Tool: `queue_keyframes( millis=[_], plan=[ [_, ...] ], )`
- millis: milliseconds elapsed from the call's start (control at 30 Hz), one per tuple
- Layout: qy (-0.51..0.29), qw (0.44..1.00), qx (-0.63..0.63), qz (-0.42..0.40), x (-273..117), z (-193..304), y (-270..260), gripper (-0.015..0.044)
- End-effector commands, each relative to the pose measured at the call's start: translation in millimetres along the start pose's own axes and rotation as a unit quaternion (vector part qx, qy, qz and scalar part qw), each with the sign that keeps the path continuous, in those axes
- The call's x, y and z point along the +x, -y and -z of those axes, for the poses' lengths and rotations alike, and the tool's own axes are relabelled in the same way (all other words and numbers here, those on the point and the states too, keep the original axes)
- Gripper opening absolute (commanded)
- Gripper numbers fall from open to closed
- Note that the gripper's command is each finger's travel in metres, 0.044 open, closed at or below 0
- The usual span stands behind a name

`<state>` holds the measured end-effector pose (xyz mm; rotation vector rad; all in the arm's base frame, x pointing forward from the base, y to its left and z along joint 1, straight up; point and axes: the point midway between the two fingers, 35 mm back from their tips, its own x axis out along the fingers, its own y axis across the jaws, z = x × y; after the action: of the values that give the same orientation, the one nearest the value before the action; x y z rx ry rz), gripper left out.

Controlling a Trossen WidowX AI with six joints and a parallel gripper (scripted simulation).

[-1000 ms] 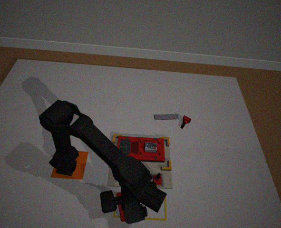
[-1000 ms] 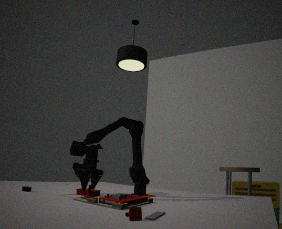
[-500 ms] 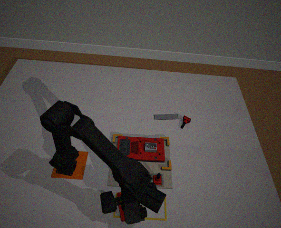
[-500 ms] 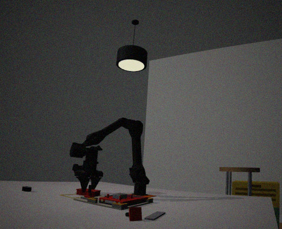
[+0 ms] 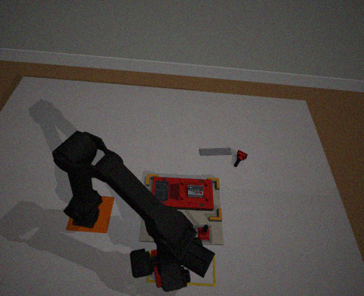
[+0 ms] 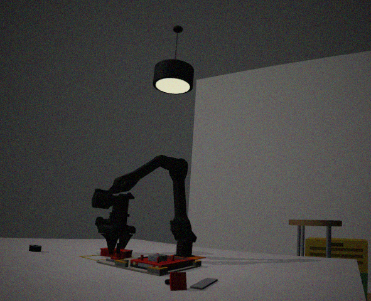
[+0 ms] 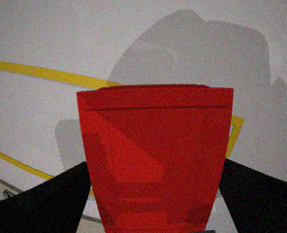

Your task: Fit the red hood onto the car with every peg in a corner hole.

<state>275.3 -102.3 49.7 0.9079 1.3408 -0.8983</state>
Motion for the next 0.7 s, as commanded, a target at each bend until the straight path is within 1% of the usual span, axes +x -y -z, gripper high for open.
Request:
queue_keyframes(
  millis=[0,200,567,667],
  plan=[
    [0.000,1.000,0.000,0.000,-0.3,-0.1,-0.1,0.0335],
    [0.000,1.000,0.000,0.000,-0.3,-0.1,-0.1,0.0295],
    [0.000,1.000,0.000,0.000,-15.4,0.0,0.0,0.0006],
    [0.000,1.000,0.000,0.000,-24.6,-0.1,0.0,0.0000]
  ],
)
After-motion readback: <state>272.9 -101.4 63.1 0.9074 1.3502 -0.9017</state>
